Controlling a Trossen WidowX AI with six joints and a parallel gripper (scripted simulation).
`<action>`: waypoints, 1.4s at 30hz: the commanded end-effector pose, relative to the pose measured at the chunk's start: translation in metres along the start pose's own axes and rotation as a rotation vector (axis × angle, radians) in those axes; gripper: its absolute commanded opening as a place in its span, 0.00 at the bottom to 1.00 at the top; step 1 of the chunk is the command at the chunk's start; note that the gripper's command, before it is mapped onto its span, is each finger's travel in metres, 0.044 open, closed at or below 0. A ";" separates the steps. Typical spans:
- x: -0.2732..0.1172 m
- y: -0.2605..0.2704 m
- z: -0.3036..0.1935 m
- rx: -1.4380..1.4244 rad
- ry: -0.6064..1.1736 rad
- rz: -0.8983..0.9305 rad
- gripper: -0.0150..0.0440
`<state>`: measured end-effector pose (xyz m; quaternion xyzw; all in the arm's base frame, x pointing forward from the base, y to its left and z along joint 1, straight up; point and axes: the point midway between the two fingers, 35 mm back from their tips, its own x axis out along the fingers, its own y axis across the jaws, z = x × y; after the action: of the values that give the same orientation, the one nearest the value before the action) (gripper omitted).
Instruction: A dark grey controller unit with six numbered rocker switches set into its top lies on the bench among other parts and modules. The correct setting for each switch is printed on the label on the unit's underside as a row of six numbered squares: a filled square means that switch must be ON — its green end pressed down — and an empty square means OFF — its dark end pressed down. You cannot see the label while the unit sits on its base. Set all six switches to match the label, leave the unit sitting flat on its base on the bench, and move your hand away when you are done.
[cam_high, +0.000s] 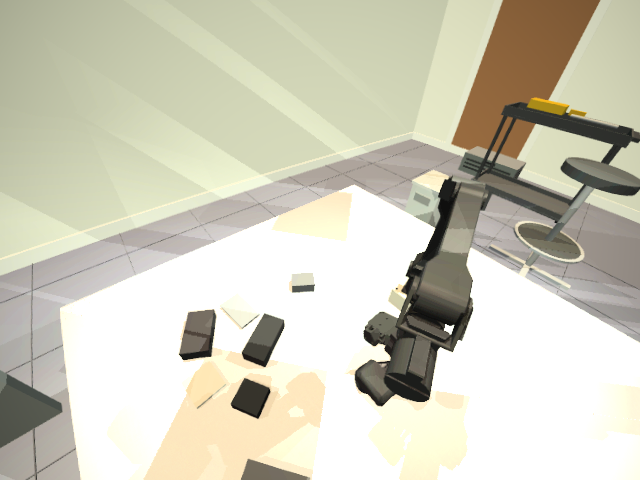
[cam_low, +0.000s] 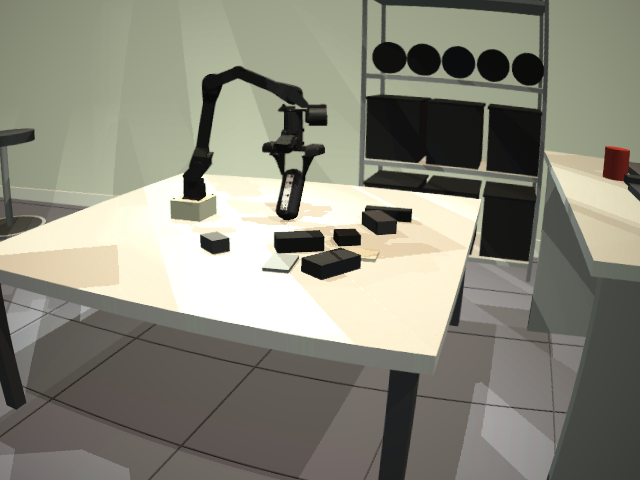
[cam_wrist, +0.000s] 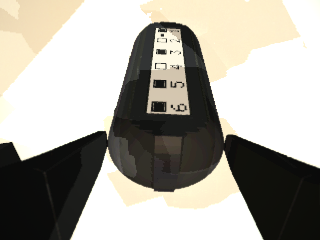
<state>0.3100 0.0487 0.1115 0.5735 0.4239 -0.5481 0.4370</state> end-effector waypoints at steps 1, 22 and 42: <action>0.001 -0.001 0.006 0.001 -0.008 -0.005 0.82; -0.001 -0.001 0.025 0.001 -0.010 -0.005 0.82; -0.002 -0.001 0.050 0.001 -0.012 -0.005 0.83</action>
<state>0.2999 0.0052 0.1162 0.5739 0.4208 -0.5485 0.4390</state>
